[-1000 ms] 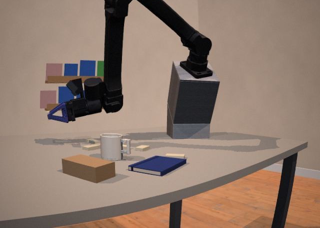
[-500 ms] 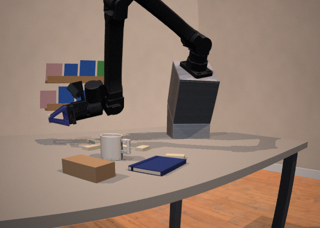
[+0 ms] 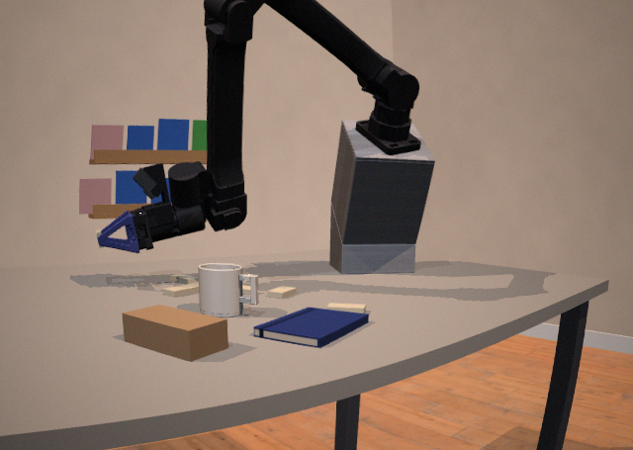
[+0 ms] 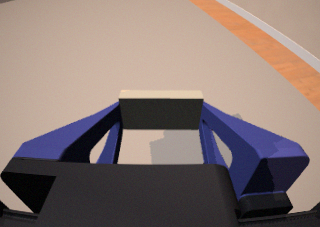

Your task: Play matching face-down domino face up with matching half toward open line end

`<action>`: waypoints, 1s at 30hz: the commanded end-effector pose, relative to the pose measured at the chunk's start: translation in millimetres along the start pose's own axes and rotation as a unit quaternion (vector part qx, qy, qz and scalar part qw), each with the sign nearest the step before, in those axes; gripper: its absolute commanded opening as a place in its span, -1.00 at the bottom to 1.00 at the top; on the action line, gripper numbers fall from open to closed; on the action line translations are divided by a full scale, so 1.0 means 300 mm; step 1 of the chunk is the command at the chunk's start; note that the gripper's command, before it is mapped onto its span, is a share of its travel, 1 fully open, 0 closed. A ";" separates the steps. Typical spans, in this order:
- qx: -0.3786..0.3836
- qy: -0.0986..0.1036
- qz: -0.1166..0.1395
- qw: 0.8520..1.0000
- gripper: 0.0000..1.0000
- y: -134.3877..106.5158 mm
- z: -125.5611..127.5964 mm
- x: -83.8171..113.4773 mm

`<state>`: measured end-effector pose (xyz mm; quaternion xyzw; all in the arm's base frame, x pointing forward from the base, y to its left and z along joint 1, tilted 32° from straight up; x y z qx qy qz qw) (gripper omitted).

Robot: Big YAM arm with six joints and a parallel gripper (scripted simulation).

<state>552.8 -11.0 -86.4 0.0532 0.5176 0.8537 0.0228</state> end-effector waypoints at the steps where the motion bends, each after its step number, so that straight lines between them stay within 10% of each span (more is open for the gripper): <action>1: -0.005 0.011 -0.023 1.000 0.01 0.008 0.017 -0.001; 30: -0.001 0.000 -0.004 1.000 0.01 -0.027 0.010 0.005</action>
Point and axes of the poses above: the point where the finger pads meet when closed, its own x axis back along the fingers, its own z axis across the jaws, y = z × x, the point moved 4 cm from there along x, back along the fingers, and after that the axes turned 3 degrees about x, right-handed, at the moved point
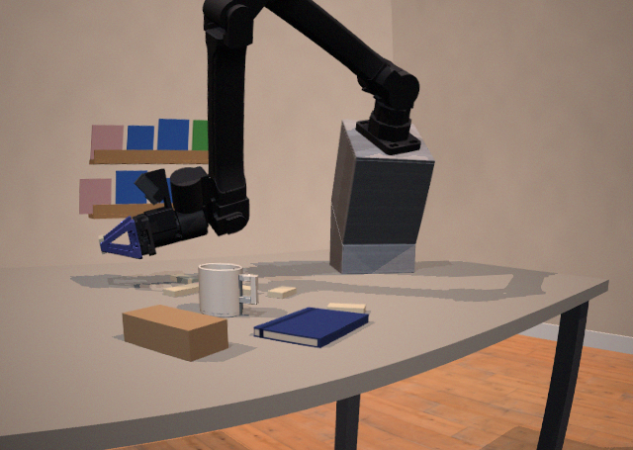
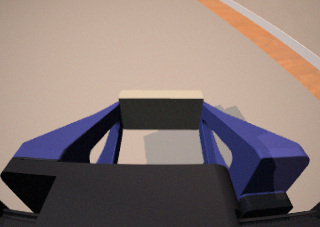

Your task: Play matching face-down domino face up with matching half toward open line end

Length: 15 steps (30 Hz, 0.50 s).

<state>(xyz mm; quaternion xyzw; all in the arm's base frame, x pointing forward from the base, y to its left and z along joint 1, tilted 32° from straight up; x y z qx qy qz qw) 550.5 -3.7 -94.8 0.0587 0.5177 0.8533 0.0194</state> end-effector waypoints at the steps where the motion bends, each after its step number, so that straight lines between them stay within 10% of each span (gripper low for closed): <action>1: -0.003 0.005 -0.012 1.000 0.01 0.008 0.004 -0.003; 15: -0.008 0.017 -0.032 0.999 0.01 -0.004 0.017 -0.001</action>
Point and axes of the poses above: the point where the finger pads meet when closed, its own x axis back along the fingers, its own z axis across the jaws, y = z × x, the point moved 4 cm from there along x, back along the fingers, and after that the axes turned 3 degrees about x, right-handed, at the moved point
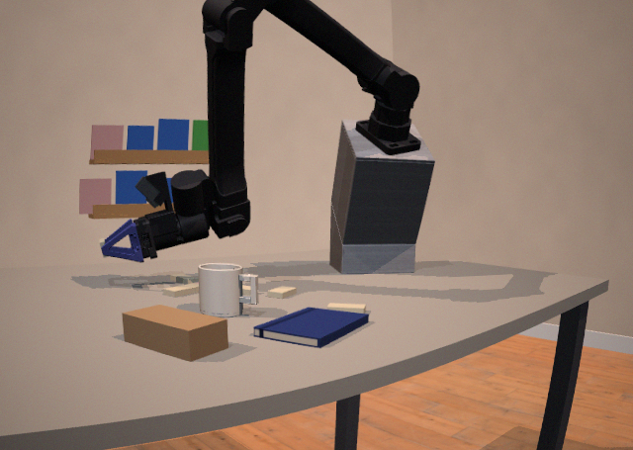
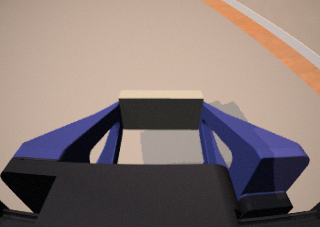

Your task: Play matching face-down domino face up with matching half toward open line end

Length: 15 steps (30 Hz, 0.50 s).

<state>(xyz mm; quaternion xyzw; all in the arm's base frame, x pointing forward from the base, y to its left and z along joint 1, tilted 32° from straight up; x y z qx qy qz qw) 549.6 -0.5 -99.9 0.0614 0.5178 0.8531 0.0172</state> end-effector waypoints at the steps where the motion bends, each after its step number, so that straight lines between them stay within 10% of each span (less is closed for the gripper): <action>1: -0.001 0.001 -0.006 1.000 0.01 0.011 0.000 -0.003; 15: -0.008 0.017 -0.032 0.999 0.01 -0.004 0.017 -0.002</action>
Point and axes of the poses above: the point where the finger pads meet when closed, its own x axis back along the fingers, its own z axis across the jaws, y = z × x, the point moved 4 cm from there along x, back along the fingers, and after that the axes turned 3 degrees about x, right-handed, at the moved point
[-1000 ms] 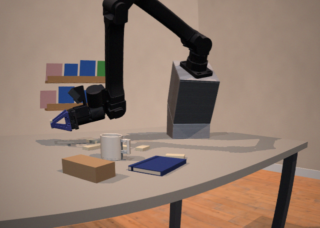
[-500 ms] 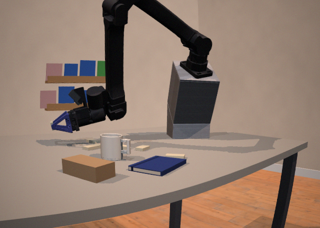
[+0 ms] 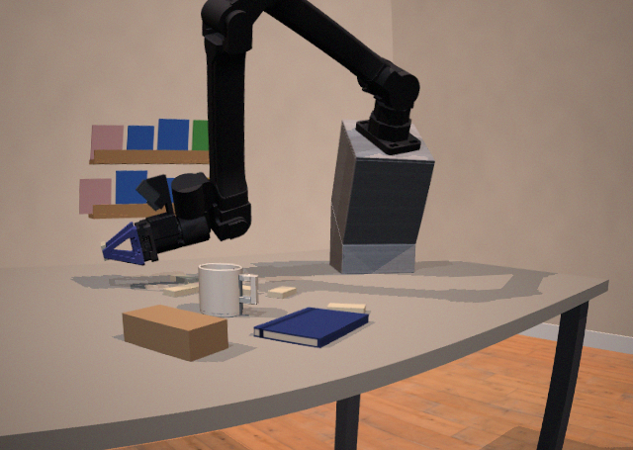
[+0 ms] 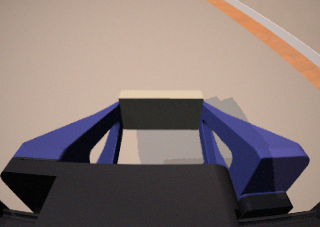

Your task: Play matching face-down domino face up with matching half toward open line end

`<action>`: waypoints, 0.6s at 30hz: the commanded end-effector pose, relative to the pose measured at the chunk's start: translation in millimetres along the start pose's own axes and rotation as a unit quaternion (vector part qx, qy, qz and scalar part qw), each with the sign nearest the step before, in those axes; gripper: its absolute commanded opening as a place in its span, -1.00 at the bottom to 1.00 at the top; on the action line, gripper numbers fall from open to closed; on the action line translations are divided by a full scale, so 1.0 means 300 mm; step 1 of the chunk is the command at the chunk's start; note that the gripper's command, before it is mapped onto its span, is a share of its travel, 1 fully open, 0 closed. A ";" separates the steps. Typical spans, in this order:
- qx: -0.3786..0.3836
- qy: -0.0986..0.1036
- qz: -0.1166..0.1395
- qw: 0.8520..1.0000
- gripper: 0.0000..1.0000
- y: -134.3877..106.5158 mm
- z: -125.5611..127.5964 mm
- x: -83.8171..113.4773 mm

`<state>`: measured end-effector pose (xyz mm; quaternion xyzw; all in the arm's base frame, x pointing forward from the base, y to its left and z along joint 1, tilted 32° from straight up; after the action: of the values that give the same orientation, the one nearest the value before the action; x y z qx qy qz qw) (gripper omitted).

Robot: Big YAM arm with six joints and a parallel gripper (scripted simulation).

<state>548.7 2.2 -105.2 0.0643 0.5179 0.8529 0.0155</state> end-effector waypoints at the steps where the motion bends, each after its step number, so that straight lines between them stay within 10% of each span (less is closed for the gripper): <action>1: -0.008 0.019 -0.035 0.999 0.01 0.016 0.017 -0.004; 3: -0.001 0.002 -0.007 1.000 0.01 0.005 0.001 -0.008; 18: -0.009 0.021 -0.042 0.999 0.01 -0.060 0.023 -0.053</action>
<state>561.8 15.4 -127.4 0.0595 0.5183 0.8530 0.0171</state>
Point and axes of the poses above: the point where the finger pads meet when closed, its own x axis back along the fingers, its own z axis across the jaws, y = z × x, the point moved 4 cm from there along x, back along the fingers, and after that the axes turned 3 degrees about x, right-handed, at the moved point
